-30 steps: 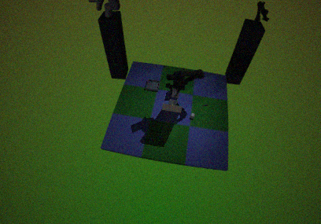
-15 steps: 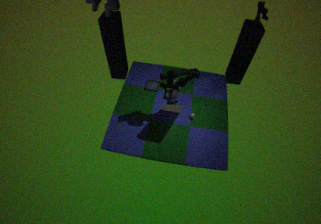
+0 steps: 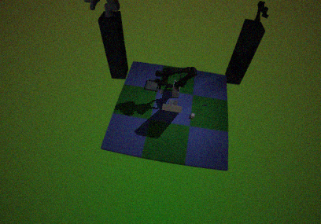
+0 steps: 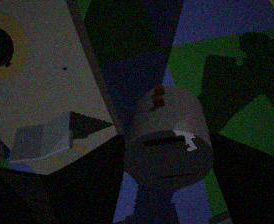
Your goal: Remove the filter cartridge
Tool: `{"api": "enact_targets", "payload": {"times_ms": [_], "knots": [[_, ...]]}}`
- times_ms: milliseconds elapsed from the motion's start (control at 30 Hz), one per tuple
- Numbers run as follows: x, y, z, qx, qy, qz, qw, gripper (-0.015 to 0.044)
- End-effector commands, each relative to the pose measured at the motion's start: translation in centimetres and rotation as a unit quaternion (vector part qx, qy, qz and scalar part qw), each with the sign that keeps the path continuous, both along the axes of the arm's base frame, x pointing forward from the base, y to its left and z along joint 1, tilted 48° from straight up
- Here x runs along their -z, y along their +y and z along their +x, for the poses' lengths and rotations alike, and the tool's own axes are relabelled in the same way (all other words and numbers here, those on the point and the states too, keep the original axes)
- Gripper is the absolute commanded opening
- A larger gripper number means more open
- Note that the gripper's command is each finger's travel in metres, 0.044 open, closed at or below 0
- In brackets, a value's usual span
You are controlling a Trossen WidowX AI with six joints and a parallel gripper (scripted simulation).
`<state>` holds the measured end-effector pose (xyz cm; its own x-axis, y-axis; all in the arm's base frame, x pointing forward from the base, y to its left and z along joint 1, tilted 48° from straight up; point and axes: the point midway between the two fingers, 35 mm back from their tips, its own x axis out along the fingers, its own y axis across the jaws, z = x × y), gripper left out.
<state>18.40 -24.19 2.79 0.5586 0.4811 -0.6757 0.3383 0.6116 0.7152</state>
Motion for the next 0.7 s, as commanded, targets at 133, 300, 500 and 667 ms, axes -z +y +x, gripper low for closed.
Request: {"api": "enact_targets", "payload": {"times_ms": [133,300,500,667], "knots": [[4.5,-2.1,-4.1,0.107,0.126,0.023,0.986,0.0],[7.1,-3.4,-6.9,0.183,0.203,0.032,0.961,0.0],[9.9,-4.7,-10.3,0.278,0.284,0.038,0.917,0.0],[10.2,-4.8,-10.7,0.289,0.293,0.039,0.911,0.0]]}}
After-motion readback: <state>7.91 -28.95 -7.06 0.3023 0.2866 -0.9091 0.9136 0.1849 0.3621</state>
